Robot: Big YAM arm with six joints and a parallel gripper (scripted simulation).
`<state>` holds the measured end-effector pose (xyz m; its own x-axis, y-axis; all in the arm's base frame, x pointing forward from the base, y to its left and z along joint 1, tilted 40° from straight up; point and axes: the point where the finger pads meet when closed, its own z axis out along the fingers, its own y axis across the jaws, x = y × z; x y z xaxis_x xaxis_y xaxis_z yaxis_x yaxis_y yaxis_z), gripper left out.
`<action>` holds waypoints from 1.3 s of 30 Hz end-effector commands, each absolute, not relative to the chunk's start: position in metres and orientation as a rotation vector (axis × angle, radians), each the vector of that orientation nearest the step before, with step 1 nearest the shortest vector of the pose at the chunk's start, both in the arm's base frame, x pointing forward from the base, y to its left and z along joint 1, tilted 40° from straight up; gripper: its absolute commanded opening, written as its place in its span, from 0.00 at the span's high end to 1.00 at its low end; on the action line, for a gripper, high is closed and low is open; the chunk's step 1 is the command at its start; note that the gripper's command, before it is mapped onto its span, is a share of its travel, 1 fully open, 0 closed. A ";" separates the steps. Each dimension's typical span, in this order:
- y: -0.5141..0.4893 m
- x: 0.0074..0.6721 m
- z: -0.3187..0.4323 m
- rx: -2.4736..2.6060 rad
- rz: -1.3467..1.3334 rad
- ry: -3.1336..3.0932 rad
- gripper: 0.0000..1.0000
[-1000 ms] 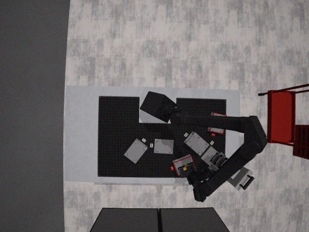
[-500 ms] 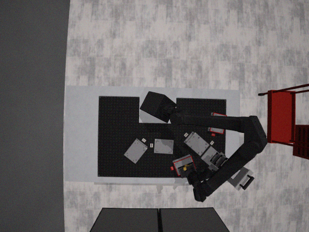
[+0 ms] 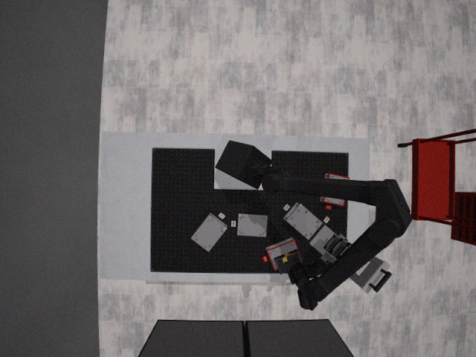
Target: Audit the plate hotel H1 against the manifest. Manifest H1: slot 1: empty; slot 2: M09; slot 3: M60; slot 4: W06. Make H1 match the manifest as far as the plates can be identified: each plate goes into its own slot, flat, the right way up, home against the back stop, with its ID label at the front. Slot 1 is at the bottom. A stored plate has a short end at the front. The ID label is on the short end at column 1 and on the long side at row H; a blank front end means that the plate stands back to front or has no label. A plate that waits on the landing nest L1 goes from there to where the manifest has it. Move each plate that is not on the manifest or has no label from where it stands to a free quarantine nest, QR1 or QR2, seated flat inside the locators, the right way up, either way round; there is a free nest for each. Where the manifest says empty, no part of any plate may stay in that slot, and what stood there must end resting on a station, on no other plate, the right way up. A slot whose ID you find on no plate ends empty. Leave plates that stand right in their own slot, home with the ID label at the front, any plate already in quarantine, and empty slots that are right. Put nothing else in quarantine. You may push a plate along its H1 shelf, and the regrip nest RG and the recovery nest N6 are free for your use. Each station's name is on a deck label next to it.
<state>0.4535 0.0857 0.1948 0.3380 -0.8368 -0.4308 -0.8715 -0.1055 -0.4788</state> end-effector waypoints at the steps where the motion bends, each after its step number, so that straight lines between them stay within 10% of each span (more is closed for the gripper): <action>1: 0.092 0.455 0.192 -1.930 0.070 1.492 0.14; 39: 0.100 0.463 0.171 -1.925 0.071 1.503 0.14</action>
